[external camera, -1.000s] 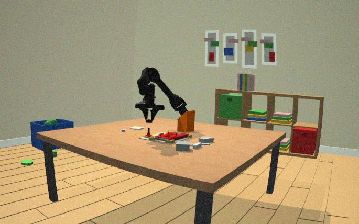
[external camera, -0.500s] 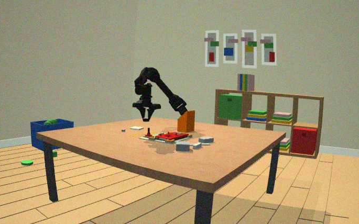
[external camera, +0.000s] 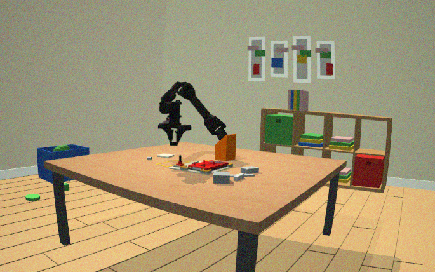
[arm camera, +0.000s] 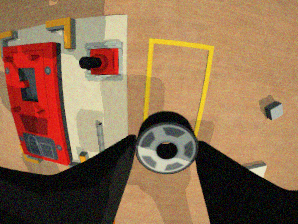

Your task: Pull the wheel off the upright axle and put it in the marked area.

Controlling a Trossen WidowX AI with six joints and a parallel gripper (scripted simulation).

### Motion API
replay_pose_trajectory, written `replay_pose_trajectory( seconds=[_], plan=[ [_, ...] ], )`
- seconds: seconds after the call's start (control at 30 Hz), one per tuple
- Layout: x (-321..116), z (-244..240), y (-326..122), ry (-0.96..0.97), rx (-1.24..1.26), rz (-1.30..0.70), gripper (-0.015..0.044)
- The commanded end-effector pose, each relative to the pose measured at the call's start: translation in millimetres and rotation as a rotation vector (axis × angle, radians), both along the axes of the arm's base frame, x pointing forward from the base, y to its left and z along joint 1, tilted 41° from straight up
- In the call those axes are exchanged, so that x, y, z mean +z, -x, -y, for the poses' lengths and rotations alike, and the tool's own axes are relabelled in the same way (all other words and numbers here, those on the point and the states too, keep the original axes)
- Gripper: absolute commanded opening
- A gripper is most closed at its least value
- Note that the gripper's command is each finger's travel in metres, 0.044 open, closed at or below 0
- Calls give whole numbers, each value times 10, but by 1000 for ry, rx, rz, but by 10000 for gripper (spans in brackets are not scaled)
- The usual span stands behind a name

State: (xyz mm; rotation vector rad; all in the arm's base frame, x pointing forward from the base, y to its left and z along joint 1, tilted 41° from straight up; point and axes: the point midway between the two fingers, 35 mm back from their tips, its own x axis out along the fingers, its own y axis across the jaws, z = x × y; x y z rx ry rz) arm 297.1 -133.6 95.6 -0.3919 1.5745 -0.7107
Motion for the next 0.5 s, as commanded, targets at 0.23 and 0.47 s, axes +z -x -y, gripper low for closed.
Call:
replay_pose_trajectory(
  seconds=[0.23,0.47],
  plan=[
    [92,114,160,6,2,2,0],
    [-33,219,183,7,2,2,0]
  ],
)
